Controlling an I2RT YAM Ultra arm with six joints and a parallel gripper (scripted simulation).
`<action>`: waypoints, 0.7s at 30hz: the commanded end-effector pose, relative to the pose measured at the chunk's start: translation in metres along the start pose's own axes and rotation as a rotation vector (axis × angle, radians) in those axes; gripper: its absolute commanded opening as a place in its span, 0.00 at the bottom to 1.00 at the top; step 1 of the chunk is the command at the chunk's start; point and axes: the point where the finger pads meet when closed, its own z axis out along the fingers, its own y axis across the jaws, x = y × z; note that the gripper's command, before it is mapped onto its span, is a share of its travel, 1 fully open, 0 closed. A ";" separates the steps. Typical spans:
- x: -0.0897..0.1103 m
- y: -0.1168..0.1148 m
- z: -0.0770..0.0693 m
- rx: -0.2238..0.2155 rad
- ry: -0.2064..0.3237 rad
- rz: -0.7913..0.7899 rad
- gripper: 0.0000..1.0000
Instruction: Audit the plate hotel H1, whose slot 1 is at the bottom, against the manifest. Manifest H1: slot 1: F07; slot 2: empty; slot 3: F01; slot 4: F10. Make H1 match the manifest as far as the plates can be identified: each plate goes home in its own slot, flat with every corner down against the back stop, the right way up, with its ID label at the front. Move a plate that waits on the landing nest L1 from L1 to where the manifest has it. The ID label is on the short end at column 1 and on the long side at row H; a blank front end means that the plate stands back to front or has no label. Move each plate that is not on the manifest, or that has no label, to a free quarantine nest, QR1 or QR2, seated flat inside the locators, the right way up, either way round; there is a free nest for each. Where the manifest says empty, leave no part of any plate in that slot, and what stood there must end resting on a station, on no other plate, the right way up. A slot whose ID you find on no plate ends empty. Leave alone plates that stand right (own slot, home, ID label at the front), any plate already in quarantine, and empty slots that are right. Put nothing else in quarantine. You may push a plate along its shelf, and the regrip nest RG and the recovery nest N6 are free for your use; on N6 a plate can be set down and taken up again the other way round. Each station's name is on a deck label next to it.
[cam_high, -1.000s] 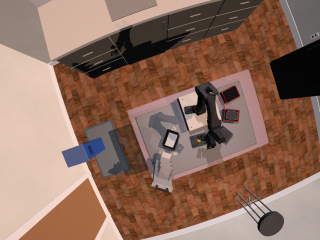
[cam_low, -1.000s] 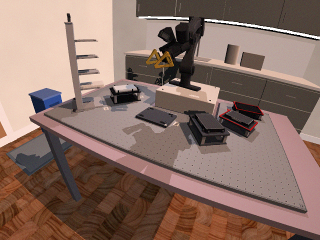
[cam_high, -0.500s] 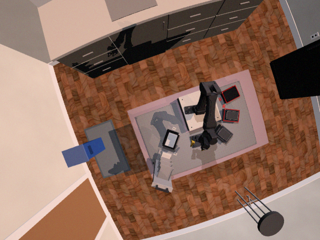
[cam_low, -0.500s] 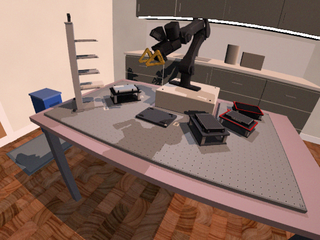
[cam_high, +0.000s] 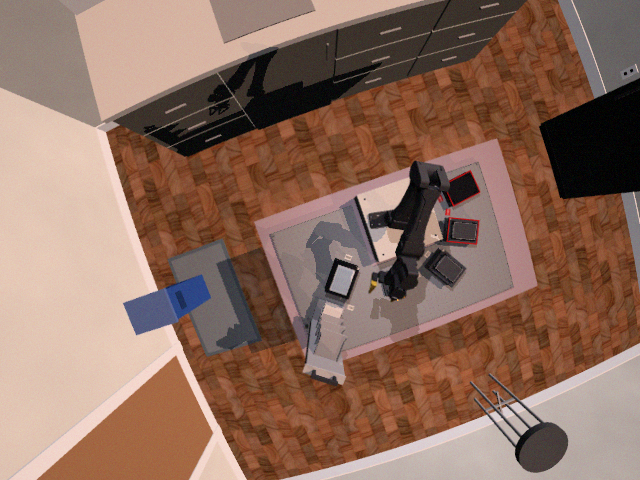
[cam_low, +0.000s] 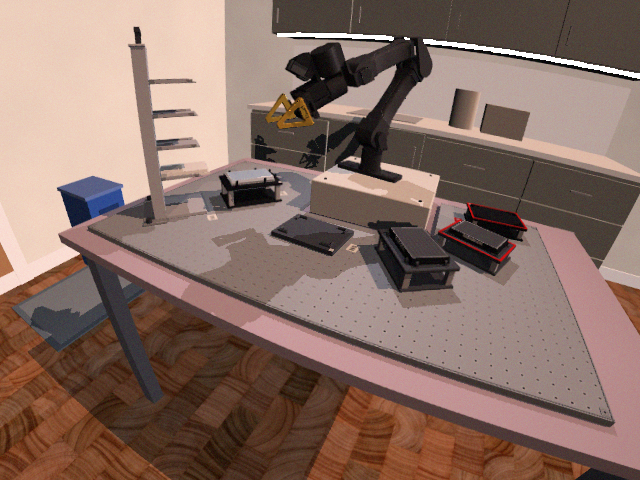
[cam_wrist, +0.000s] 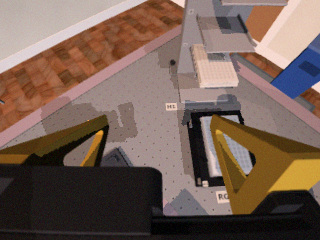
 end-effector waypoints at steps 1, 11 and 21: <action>-0.004 0.004 0.000 -0.042 -0.009 -0.025 1.00; -0.009 -0.028 0.009 -0.042 -0.009 -0.027 1.00; -0.011 -0.055 0.011 -0.041 -0.009 -0.028 1.00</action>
